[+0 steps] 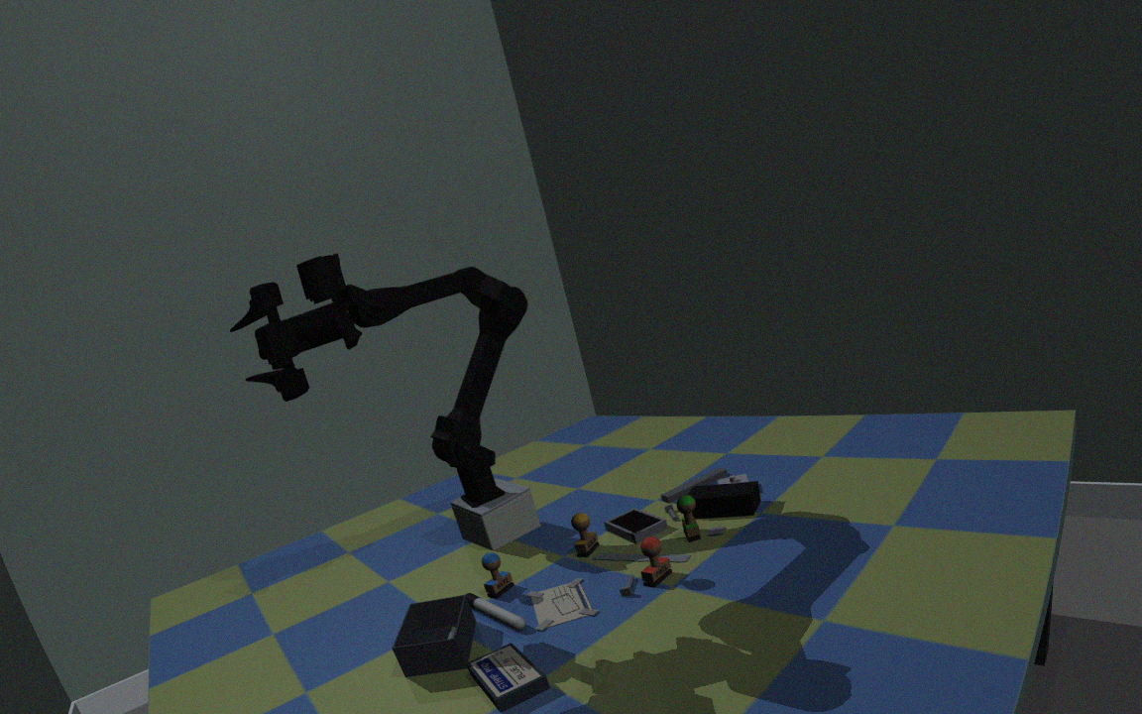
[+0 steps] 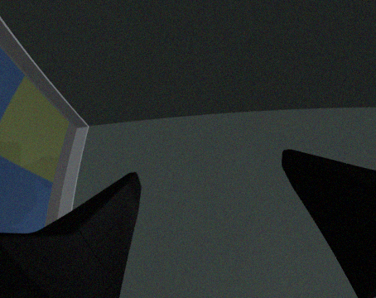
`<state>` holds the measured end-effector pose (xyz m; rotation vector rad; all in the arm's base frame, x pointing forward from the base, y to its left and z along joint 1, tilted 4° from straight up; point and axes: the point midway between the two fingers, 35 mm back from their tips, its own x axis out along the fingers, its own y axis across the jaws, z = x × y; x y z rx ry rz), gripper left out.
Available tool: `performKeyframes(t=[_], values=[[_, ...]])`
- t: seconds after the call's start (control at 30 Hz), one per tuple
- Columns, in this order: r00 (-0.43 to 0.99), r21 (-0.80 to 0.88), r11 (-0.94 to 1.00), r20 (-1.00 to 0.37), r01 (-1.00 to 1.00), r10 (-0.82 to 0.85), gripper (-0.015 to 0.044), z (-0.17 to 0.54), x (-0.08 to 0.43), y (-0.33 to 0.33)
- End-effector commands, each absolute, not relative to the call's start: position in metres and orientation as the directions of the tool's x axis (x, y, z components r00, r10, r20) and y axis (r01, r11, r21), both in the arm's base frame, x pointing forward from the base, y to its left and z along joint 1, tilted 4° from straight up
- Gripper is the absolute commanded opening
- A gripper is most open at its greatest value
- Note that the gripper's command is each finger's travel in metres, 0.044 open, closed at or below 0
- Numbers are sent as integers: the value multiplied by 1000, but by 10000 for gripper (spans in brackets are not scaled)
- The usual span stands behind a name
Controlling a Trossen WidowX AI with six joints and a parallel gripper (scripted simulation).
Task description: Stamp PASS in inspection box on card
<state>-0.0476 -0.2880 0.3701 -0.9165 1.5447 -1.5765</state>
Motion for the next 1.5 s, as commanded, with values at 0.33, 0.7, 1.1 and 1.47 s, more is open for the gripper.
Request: performKeyframes(t=[0.33,0.7,1.1,1.47], values=[[-19,-941,234,-246,244,-969,219,321,101,-321],[425,-768,595,-469,237,-774,219,264,259,-252],[557,-504,861,-696,71,-454,219,206,355,-137],[445,-216,972,-882,-88,-155,219,140,384,27]])
